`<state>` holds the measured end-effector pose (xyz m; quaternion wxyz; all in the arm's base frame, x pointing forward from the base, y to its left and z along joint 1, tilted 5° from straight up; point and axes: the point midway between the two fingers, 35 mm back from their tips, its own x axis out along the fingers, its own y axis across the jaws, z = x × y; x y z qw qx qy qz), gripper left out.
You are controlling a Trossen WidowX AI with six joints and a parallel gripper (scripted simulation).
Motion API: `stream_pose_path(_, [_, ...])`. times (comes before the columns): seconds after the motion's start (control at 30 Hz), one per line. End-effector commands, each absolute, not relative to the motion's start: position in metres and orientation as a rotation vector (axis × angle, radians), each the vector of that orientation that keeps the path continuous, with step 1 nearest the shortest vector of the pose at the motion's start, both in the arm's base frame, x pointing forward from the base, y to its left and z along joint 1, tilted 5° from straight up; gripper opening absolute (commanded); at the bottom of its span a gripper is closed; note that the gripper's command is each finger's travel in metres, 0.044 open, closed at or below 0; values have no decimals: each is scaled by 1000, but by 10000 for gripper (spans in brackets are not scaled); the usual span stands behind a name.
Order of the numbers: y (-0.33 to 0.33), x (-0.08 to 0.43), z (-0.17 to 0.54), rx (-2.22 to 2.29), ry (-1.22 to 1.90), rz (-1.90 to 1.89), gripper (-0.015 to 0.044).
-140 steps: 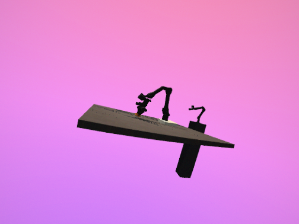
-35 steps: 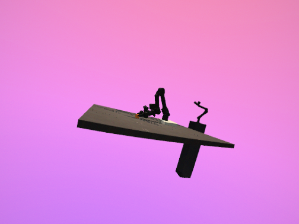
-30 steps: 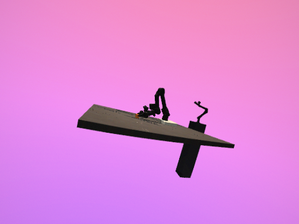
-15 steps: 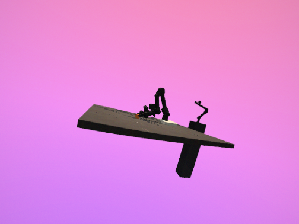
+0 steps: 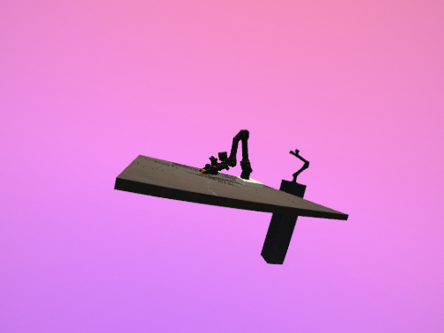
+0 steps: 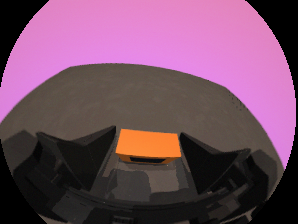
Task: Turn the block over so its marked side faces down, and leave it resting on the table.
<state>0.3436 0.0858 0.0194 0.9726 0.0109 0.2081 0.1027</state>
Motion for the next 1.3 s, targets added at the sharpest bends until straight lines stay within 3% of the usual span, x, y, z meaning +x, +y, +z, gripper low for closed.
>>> stream_pose_path(0.0, [87,351,31,0,549,215,440])
stream_pose_path(0.43, [74,306,92,-21,869,217,440])
stream_pose_path(0.87, [74,307,93,-22,876,217,440])
stream_pose_path(1.27, [79,339,114,-73,1267,213,440])
